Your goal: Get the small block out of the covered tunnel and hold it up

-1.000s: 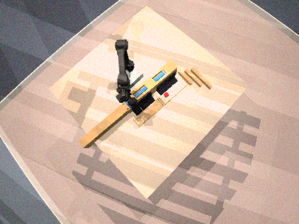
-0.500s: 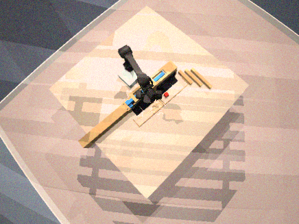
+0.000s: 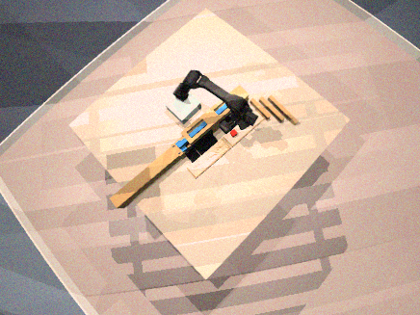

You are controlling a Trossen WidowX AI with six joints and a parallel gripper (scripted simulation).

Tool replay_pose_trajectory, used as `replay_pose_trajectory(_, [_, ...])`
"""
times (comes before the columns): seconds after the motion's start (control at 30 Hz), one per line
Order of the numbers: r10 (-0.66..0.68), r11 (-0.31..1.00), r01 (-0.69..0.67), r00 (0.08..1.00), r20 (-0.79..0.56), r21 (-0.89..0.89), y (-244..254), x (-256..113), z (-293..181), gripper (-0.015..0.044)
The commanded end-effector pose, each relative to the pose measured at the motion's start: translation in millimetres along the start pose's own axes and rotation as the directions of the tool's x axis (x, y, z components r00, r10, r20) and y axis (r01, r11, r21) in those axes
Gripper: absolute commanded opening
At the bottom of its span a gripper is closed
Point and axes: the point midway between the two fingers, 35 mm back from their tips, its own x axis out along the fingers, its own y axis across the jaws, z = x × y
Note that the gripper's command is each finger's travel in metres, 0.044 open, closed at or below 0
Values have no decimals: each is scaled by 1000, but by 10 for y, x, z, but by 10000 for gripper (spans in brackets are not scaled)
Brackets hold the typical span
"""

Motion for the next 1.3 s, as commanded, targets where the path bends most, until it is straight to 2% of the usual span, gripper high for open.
replay_pose_trajectory(0.0, [-7, 1000, 7, 1000, 0, -8, -15, 11, 19, 440])
replay_pose_trajectory(1.27, [-7, 1000, 7, 1000, 1, -8, 10, 631, 118, 440])
